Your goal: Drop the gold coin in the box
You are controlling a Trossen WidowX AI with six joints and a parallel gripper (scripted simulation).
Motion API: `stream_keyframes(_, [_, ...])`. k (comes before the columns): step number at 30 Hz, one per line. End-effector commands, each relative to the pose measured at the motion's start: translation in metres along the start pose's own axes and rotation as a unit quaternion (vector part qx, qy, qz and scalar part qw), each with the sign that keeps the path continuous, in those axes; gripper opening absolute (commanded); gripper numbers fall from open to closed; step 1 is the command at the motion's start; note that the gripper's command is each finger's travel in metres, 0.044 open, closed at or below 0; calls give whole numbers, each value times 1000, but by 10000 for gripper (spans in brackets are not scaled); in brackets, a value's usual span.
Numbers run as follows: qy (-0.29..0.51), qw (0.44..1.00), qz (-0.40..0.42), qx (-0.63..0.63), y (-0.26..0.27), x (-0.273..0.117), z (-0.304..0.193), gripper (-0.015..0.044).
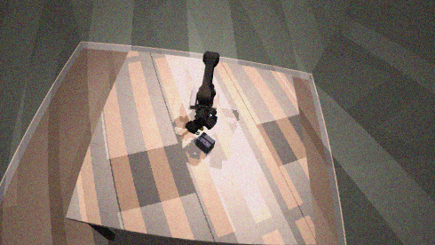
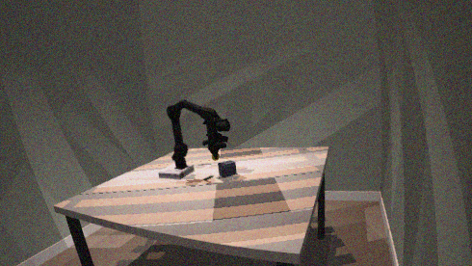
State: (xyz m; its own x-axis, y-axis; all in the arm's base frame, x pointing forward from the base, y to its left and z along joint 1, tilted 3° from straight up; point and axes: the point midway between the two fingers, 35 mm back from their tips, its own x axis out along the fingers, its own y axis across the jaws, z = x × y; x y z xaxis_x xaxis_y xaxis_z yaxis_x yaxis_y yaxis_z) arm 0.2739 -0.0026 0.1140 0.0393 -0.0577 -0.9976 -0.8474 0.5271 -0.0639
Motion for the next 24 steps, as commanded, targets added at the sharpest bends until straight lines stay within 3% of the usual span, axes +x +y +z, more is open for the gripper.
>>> stream_keyframes(1, [-2, 1000, 1, 2, -4, 1, 12, 0])
stream_keyframes(24, [-3, 1000, 0, 4, -10, 2, 54, 0])
